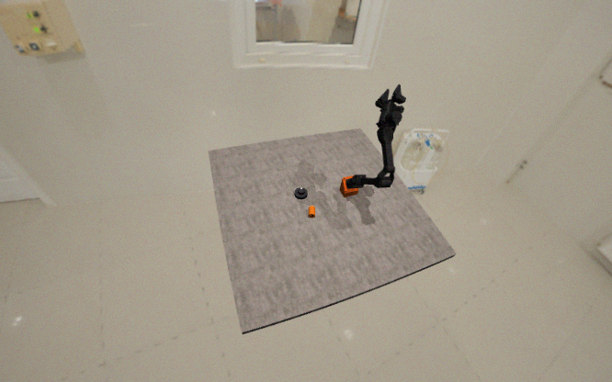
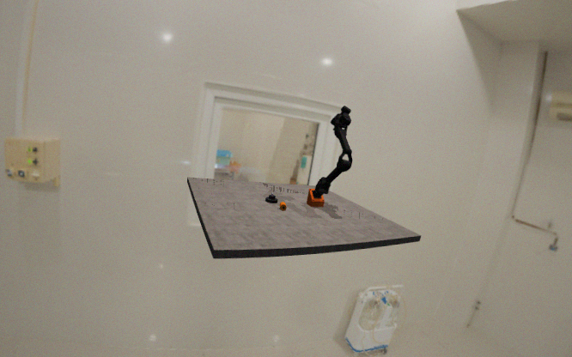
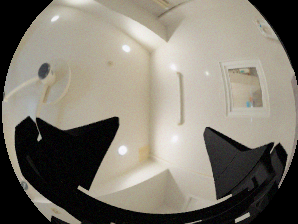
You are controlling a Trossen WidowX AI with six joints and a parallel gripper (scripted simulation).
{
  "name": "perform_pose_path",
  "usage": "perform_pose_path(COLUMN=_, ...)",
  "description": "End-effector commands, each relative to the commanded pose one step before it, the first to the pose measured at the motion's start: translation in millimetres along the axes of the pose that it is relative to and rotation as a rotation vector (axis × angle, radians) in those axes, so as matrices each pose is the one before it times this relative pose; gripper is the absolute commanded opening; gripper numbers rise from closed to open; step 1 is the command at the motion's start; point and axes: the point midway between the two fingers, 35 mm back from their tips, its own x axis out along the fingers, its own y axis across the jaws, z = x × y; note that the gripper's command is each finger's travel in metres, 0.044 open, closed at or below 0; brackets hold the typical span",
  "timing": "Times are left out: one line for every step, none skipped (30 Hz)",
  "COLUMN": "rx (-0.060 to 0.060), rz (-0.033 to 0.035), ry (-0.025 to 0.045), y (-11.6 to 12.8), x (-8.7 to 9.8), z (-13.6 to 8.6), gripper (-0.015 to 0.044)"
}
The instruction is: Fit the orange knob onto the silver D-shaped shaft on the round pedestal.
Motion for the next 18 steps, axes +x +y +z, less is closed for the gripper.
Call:
perform_pose_path(rx=-0.0289, rz=-0.12554, ry=0.18718, y=-38.14, x=-16.28, z=-65.83, gripper=0.044)
perform_pose_path(rx=-0.0104, rz=-0.0336, ry=0.05103, y=-9.92, x=-2.2, z=-18.61, gripper=0.044)
perform_pose_path(rx=-0.0109, rz=-0.03378, ry=0.05117, y=-9.96, x=-1.96, z=-18.76, gripper=0.044)
perform_pose_path(rx=-0.0114, rz=-0.0338, ry=0.05098, y=-9.94, x=-1.71, z=-18.79, gripper=0.044)
perform_pose_path(rx=-0.0104, rz=-0.03356, ry=0.04873, y=-9.78, x=-2.31, z=-18.78, gripper=0.044)
perform_pose_path(rx=-0.011, rz=-0.03349, ry=0.04813, y=-9.76, x=-2.06, z=-18.65, gripper=0.044)
perform_pose_path(rx=-0.0116, rz=-0.03368, ry=0.04781, y=-9.82, x=-1.83, z=-18.62, gripper=0.044)
perform_pose_path(rx=-0.0124, rz=-0.0342, ry=0.04789, y=-9.97, x=-1.62, z=-18.76, gripper=0.044)
perform_pose_path(rx=-0.0131, rz=-0.03455, ry=0.04762, y=-10.06, x=-1.39, z=-18.76, gripper=0.044)
perform_pose_path(rx=-0.0139, rz=-0.03632, ry=0.04902, y=-10.4, x=-0.65, z=-18.65, gripper=0.044)
perform_pose_path(rx=-0.0145, rz=-0.03767, ry=0.0498, y=-10.64, x=-0.1, z=-18.63, gripper=0.044)
perform_pose_path(rx=-0.0149, rz=-0.03824, ry=0.04949, y=-10.7, x=0.27, z=-18.51, gripper=0.044)
perform_pose_path(rx=-0.0153, rz=-0.03892, ry=0.04924, y=-10.79, x=0.63, z=-18.41, gripper=0.044)
perform_pose_path(rx=-0.0155, rz=-0.04068, ry=0.05028, y=-11.0, x=1.37, z=-18.17, gripper=0.044)
perform_pose_path(rx=-0.0243, rz=-0.03924, ry=0.04899, y=-10.82, x=2.1, z=-18.08, gripper=0.044)
perform_pose_path(rx=-0.0246, rz=-0.03956, ry=0.04892, y=-10.76, x=2.42, z=-18.12, gripper=0.044)
perform_pose_path(rx=-0.025, rz=-0.04006, ry=0.04898, y=-10.73, x=2.74, z=-18.21, gripper=0.044)
perform_pose_path(rx=-0.0253, rz=-0.04053, ry=0.0489, y=-10.68, x=3.06, z=-18.25, gripper=0.044)
